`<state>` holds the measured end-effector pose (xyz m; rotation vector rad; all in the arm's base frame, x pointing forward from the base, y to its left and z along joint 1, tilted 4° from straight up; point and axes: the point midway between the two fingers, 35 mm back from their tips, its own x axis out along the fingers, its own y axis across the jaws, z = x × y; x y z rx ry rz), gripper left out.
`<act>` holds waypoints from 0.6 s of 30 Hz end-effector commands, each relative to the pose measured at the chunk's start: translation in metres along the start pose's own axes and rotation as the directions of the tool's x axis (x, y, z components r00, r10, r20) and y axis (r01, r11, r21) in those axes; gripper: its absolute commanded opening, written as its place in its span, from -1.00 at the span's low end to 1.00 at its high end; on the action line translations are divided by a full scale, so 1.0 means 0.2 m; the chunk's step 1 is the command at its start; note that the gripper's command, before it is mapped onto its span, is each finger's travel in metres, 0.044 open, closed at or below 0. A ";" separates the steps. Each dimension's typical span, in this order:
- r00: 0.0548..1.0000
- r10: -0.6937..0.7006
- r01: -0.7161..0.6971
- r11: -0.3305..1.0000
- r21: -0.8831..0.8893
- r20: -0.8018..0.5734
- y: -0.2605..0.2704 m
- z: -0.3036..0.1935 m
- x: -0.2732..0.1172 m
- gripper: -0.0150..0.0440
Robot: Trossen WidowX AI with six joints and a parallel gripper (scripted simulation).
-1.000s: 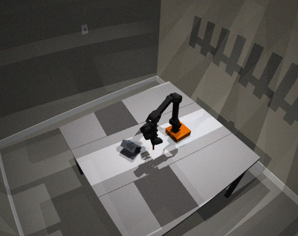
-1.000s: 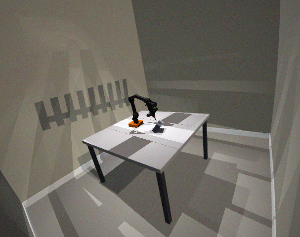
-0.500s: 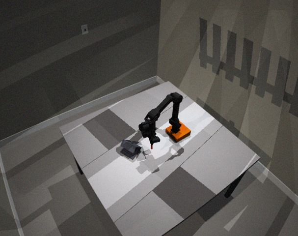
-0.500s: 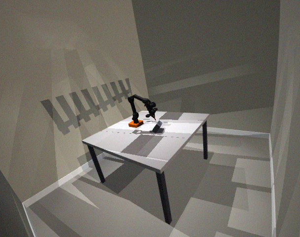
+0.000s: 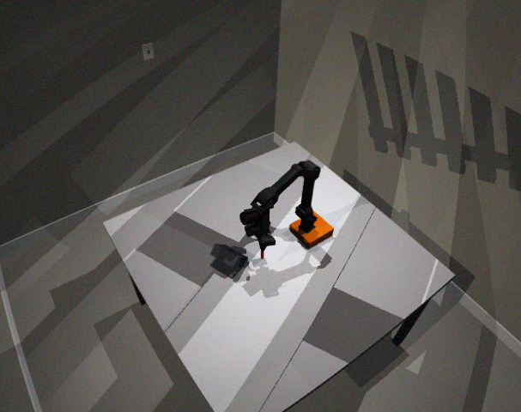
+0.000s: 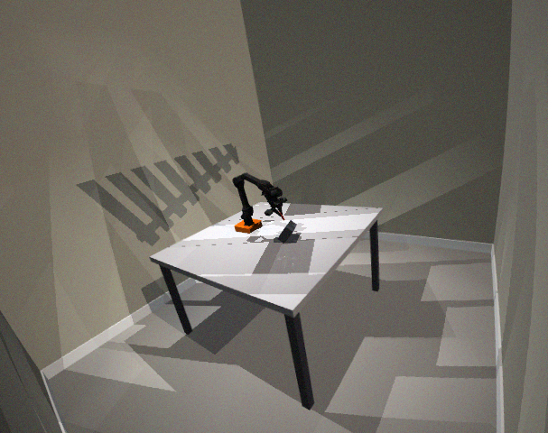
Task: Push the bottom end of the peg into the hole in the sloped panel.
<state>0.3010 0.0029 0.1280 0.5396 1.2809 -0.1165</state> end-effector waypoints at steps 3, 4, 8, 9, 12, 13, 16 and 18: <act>1.000 0.021 -0.021 0.999 0.044 0.017 -0.02 0.01 -0.01 -0.49; 1.000 0.023 -0.024 0.998 0.051 0.020 -0.03 0.02 -0.01 -0.49; 0.999 0.034 -0.036 0.996 0.077 0.031 -0.05 0.03 -0.02 -0.49; 0.999 0.037 -0.039 0.996 0.084 0.034 -0.05 0.03 -0.02 -0.49; 0.998 0.044 -0.049 0.994 0.103 0.043 -0.06 0.04 -0.03 -0.49; 0.998 0.047 -0.052 0.993 0.109 0.046 -0.07 0.04 -0.03 -0.49; 0.997 0.054 -0.061 0.990 0.128 0.056 -0.08 0.05 -0.04 -0.49; 0.996 0.059 -0.068 0.988 0.141 0.062 -0.09 0.05 -0.04 -0.49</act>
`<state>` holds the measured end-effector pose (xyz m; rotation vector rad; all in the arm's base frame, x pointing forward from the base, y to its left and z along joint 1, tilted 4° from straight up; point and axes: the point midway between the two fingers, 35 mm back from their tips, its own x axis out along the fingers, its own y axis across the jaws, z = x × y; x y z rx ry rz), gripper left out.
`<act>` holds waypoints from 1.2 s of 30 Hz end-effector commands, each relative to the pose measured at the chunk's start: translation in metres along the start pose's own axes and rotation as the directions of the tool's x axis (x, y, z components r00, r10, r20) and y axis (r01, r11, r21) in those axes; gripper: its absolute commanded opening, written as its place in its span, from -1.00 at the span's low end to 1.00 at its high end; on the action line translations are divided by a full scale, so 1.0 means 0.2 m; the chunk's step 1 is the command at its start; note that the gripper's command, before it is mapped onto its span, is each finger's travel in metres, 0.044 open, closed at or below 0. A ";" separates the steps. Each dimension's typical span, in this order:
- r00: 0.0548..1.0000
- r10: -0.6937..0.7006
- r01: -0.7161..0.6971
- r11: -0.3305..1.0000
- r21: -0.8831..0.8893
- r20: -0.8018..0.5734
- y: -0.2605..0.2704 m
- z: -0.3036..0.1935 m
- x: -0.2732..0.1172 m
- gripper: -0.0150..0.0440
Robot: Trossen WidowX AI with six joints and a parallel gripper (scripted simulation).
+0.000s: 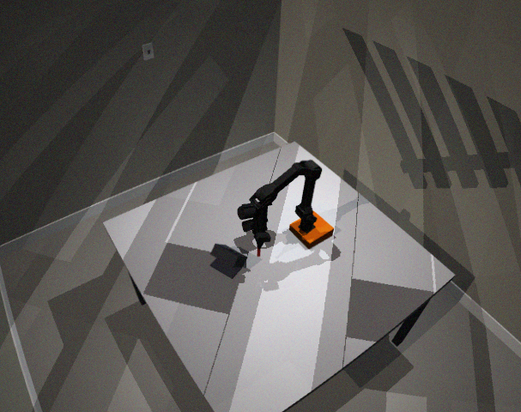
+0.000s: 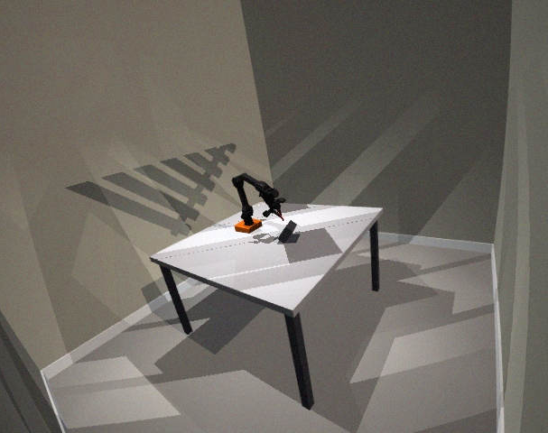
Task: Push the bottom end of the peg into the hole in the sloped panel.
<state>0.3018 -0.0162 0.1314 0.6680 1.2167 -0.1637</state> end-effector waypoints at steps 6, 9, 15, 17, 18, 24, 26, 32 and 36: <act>0.999 0.029 -0.031 0.998 0.061 0.026 -0.03 0.02 -0.02 -0.49; 0.999 0.037 -0.040 0.996 0.080 0.035 -0.05 0.03 -0.03 -0.49; 0.997 0.053 -0.059 0.991 0.117 0.054 -0.07 0.05 -0.04 -0.49; 0.996 0.058 -0.065 0.990 0.129 0.061 -0.08 0.06 -0.05 -0.49; 0.996 0.060 -0.068 0.989 0.135 0.064 -0.08 0.06 -0.05 -0.49; 0.994 0.074 -0.088 0.982 0.170 0.084 -0.11 0.08 -0.06 -0.49; 0.993 0.079 -0.095 0.979 0.181 0.091 -0.12 0.08 -0.07 -0.49; 0.989 0.093 -0.115 0.970 0.214 0.112 -0.14 0.10 -0.08 -0.49; 0.987 0.101 -0.129 0.963 0.236 0.126 -0.16 0.11 -0.09 -0.49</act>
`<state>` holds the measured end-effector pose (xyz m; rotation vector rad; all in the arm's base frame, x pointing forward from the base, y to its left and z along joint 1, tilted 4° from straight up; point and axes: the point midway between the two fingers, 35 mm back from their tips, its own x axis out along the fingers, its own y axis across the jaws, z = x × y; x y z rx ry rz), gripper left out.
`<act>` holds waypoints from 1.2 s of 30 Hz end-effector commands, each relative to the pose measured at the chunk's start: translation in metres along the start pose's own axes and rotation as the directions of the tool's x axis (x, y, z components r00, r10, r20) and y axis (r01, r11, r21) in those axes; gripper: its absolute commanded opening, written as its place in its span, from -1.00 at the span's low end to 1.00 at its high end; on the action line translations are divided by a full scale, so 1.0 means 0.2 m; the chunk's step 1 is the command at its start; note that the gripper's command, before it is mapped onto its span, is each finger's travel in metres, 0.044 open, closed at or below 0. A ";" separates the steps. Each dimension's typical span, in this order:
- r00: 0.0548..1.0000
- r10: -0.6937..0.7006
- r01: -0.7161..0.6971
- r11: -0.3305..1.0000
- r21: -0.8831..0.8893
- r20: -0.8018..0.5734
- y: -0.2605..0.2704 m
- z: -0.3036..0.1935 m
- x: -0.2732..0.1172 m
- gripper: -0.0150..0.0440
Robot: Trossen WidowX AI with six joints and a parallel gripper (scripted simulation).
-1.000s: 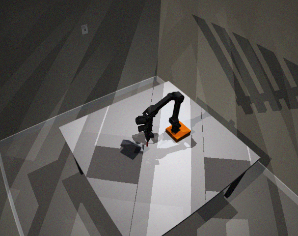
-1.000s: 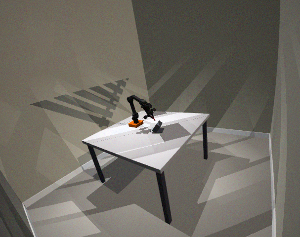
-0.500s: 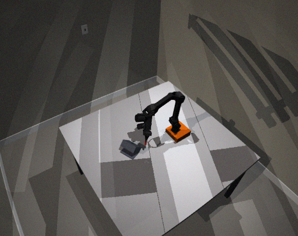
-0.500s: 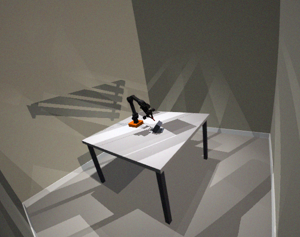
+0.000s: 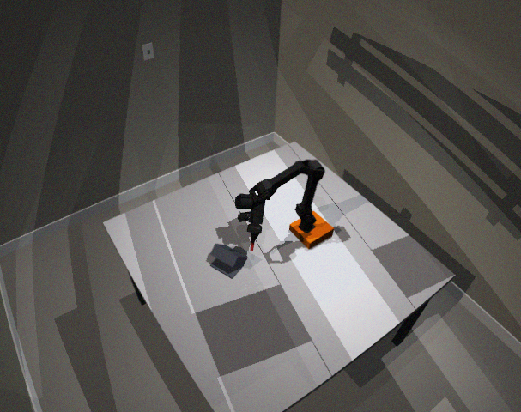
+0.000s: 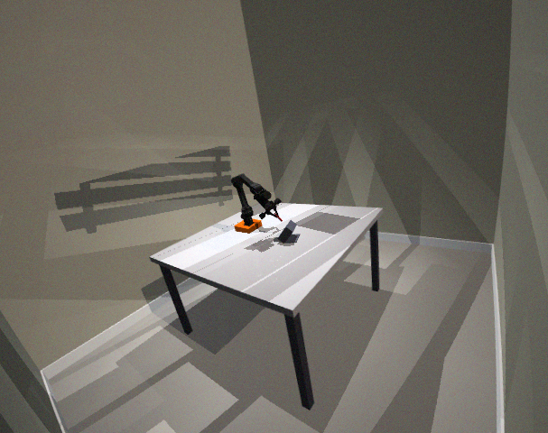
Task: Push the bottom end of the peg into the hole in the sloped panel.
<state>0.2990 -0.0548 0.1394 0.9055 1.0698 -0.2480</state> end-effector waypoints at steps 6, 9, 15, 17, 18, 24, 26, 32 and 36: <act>0.999 0.030 -0.031 0.998 0.056 0.028 -0.03 0.03 -0.03 -0.49; 0.999 0.038 -0.041 0.997 0.073 0.037 -0.04 0.04 -0.03 -0.49; 0.997 0.054 -0.060 0.993 0.106 0.057 -0.06 0.06 -0.05 -0.49; 0.996 0.059 -0.066 0.991 0.116 0.064 -0.07 0.07 -0.06 -0.49; 0.996 0.062 -0.070 0.990 0.122 0.067 -0.07 0.07 -0.06 -0.49; 0.993 0.077 -0.090 0.984 0.153 0.088 -0.09 0.09 -0.08 -0.49; 0.992 0.082 -0.097 0.982 0.163 0.095 -0.10 0.09 -0.09 -0.49; 0.989 0.096 -0.117 0.974 0.193 0.116 -0.12 0.11 -0.11 -0.49; 0.986 0.105 -0.132 0.968 0.212 0.131 -0.13 0.12 -0.12 -0.49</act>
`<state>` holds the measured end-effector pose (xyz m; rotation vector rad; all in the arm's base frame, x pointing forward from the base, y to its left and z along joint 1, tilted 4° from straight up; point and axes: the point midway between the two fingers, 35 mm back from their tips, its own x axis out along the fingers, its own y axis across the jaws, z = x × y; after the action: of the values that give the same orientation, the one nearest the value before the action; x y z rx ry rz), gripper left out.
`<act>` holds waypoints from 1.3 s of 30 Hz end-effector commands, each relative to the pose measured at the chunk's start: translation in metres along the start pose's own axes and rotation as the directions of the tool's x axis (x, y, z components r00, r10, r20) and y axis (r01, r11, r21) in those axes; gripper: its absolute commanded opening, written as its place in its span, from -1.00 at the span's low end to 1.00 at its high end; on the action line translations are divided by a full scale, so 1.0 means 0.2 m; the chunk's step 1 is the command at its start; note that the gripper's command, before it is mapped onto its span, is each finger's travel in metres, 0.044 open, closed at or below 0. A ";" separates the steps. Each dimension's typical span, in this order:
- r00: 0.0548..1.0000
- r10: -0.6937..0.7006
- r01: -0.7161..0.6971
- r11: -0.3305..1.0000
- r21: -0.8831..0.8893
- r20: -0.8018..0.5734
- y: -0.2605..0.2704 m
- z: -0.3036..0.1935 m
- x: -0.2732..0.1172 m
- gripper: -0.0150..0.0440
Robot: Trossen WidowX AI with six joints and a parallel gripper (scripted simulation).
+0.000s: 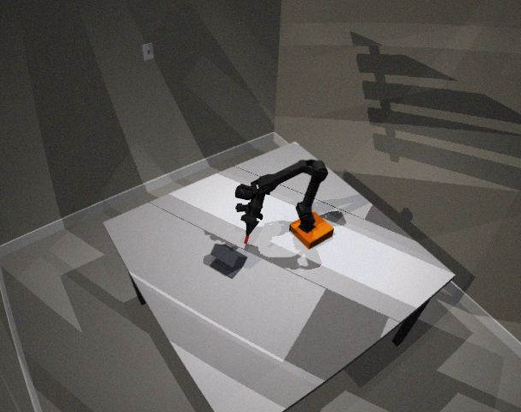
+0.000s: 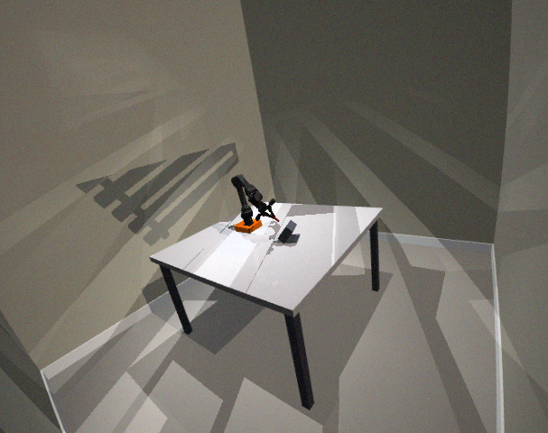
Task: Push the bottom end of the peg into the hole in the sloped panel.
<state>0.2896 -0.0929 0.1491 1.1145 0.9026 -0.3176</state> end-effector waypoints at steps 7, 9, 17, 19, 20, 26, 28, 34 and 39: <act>0.999 0.034 -0.035 0.998 0.055 0.031 -0.03 0.03 -0.03 -0.49; 0.999 0.039 -0.042 0.997 0.065 0.038 -0.03 0.04 -0.04 -0.49; 0.996 0.062 -0.068 0.992 0.103 0.065 -0.05 0.07 -0.07 -0.49; 0.995 0.067 -0.075 0.991 0.113 0.072 -0.06 0.08 -0.08 -0.49; 0.995 0.070 -0.078 0.990 0.117 0.075 -0.06 0.08 -0.08 -0.49; 0.992 0.086 -0.099 0.985 0.144 0.096 -0.08 0.10 -0.10 -0.49; 0.991 0.088 -0.103 0.984 0.149 0.100 -0.08 0.10 -0.10 -0.49; 0.990 0.092 -0.108 0.982 0.156 0.107 -0.08 0.12 -0.08 -0.49; 0.989 0.098 -0.116 0.979 0.165 0.115 -0.08 0.14 -0.04 -0.49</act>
<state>0.2845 -0.1252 0.1546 1.2759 0.7293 -0.3619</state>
